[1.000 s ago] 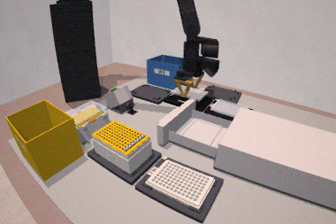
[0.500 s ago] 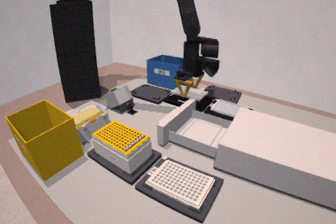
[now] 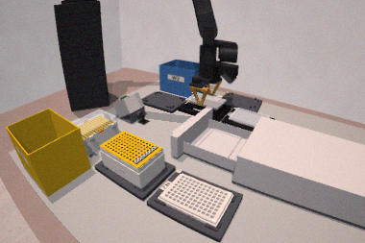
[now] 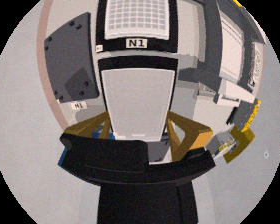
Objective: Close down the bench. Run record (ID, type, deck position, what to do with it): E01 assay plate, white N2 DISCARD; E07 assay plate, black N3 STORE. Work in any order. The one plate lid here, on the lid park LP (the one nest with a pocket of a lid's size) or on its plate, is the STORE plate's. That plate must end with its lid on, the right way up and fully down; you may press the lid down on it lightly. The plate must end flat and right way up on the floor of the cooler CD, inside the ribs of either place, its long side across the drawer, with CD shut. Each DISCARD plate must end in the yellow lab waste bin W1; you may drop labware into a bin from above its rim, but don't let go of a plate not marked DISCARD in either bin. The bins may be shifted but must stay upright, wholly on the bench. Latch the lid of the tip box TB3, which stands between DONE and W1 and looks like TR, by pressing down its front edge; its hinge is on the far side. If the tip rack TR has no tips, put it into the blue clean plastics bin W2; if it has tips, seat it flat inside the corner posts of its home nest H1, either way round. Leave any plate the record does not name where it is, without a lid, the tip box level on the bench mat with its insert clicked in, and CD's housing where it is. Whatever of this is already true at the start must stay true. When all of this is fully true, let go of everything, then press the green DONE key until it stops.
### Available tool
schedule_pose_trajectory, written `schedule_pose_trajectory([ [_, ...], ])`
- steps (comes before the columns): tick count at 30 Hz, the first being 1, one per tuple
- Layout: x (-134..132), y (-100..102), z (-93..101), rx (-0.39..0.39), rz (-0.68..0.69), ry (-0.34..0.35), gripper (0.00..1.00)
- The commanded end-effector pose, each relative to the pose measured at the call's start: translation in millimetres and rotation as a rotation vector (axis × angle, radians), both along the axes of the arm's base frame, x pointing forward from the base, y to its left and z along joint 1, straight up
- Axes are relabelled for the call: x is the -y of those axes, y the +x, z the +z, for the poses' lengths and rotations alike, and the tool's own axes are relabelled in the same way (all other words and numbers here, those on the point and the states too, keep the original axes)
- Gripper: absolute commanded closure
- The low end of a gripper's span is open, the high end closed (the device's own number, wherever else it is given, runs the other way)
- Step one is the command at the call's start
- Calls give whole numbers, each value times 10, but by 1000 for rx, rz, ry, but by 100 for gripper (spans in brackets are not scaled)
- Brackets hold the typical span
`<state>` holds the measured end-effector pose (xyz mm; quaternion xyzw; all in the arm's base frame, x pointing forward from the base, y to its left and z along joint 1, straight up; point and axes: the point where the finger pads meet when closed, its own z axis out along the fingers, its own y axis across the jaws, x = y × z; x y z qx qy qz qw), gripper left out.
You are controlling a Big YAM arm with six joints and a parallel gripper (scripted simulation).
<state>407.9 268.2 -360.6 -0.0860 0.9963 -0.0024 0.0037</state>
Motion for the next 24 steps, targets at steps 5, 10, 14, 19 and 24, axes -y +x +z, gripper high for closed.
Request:
schedule_pose_trajectory([
  [5,-16,93,-43,17,8,12,100],
  [10,-44,134,-41,25,9,16,100],
  [14,-41,125,-59,22,9,15,100],
  [19,-44,128,-76,21,9,14,100],
  [24,-63,153,-51,25,9,16,100],
])
